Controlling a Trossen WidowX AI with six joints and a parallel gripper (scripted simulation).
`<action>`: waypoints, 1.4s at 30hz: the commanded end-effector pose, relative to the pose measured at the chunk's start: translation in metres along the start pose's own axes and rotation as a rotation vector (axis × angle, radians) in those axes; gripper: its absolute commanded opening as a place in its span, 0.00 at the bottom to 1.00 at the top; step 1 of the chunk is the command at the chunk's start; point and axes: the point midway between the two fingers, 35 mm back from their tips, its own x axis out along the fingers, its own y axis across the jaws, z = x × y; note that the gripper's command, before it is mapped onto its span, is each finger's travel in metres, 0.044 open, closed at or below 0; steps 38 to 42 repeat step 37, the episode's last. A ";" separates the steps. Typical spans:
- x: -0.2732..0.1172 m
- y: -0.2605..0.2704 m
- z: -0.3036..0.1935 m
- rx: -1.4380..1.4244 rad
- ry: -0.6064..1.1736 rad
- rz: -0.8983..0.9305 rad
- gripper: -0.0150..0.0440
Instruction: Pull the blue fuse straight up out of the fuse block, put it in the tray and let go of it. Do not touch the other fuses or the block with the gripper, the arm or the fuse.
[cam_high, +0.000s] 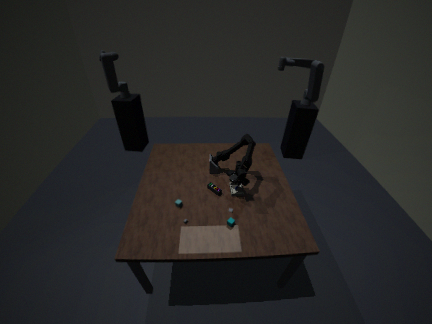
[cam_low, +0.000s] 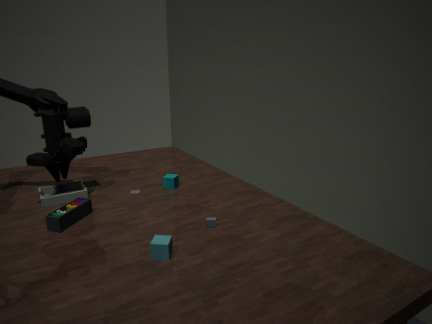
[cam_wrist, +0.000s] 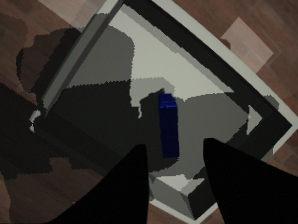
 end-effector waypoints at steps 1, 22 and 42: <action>0.000 0.000 0.000 -0.003 0.000 0.000 0.65; -0.034 -0.003 0.000 0.010 0.000 -0.006 0.81; -0.034 -0.003 0.000 0.010 0.000 -0.006 0.81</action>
